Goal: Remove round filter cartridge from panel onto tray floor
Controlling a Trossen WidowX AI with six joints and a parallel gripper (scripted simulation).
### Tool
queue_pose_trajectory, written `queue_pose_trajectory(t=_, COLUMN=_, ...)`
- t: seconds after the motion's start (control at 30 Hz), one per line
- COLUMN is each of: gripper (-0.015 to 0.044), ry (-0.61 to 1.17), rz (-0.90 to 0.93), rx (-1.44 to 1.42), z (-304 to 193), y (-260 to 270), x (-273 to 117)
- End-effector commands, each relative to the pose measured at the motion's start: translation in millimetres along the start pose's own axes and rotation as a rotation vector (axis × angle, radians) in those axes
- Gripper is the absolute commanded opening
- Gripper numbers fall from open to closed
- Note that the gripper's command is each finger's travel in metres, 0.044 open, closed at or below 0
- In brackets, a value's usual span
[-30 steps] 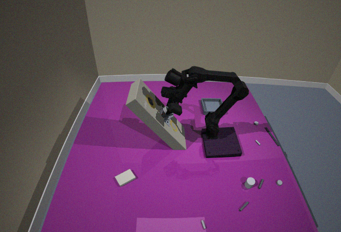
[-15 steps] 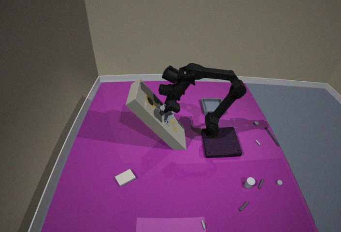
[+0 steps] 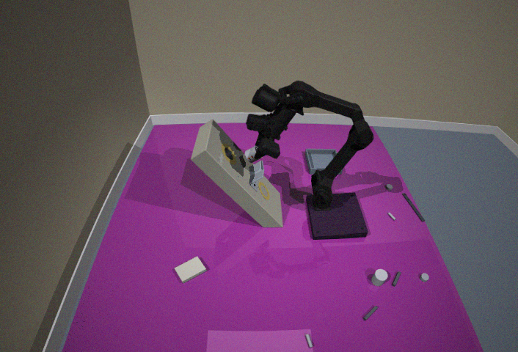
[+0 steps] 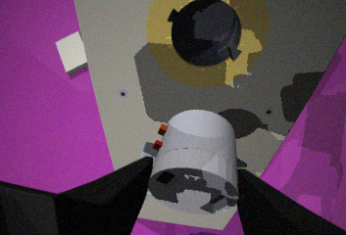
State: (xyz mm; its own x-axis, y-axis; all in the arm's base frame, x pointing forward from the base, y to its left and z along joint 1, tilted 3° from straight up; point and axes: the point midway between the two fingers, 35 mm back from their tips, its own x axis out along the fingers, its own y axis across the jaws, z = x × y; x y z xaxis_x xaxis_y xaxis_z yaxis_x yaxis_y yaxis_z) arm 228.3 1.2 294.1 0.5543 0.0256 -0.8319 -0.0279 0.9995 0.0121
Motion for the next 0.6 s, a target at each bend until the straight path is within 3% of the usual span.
queue_pose_trajectory(t=0.0, gripper=0.0, ry=-0.013, rz=0.003, rx=-0.003, z=3, y=0, x=-19)
queue_pose_trajectory(t=0.2, gripper=0.0, ry=-0.012, rz=0.003, rx=-0.003, z=1, y=1, x=-41)
queue_pose_trajectory(t=0.57, gripper=0.0, ry=0.005, rz=-0.001, rx=-0.008, z=3, y=-22, x=-34)
